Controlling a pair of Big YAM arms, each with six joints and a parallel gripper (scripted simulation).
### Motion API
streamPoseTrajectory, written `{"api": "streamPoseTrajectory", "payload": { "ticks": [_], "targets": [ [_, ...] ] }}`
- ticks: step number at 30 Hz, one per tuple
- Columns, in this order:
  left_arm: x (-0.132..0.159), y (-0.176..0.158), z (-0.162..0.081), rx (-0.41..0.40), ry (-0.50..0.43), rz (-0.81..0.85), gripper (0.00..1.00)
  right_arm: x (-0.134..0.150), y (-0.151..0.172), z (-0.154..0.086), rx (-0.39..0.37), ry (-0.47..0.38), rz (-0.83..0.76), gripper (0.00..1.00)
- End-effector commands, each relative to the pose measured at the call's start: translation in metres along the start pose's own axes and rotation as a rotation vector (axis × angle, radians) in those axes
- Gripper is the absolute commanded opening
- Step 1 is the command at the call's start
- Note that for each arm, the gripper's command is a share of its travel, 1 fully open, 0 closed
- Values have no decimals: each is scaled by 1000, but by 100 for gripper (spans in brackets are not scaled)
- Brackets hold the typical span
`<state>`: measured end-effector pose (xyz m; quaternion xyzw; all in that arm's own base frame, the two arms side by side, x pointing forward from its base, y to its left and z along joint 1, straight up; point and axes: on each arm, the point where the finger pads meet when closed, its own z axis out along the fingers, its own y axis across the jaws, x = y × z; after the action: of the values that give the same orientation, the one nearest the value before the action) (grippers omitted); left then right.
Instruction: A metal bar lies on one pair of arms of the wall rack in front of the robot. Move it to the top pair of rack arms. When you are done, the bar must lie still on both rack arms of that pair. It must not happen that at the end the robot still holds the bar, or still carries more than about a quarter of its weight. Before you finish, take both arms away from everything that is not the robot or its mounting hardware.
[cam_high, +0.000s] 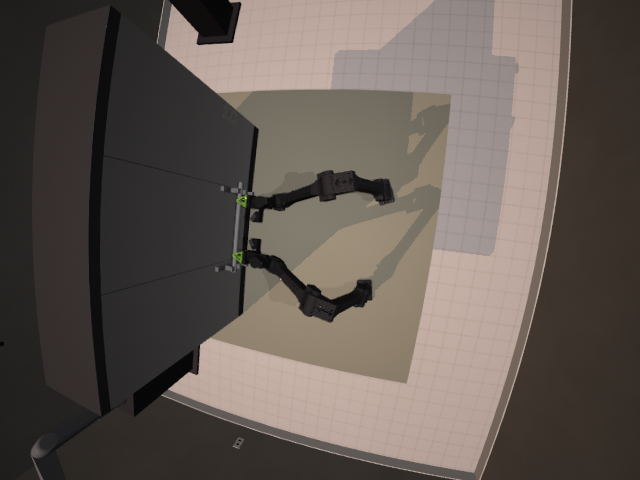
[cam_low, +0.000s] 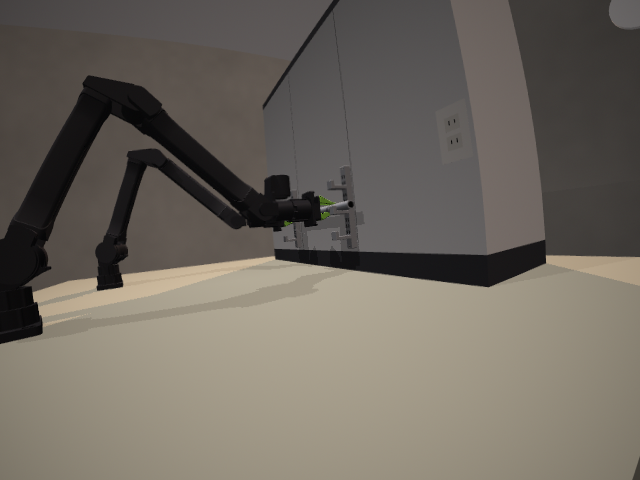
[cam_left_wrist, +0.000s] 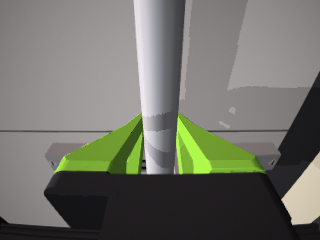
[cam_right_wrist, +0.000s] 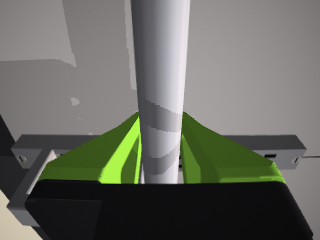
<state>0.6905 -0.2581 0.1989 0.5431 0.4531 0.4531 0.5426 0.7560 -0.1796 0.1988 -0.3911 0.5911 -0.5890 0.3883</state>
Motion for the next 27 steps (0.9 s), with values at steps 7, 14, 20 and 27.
{"api": "streamPoseTrajectory", "payload": {
  "ticks": [7, 14, 20, 27],
  "targets": [
    [3, 19, 12, -36, 6, -15, 0, 5, -53, 12, 86, 10, 21, 0],
    [3, 19, 12, -36, 6, -15, 0, 5, -53, 12, 86, 10, 21, 0],
    [3, 19, 11, -36, 6, -15, 0, 5, -53, 10, 86, 10, 21, 0],
    [3, 19, 9, -36, 6, -15, 0, 5, -53, 8, 86, 10, 21, 0]
  ]
}}
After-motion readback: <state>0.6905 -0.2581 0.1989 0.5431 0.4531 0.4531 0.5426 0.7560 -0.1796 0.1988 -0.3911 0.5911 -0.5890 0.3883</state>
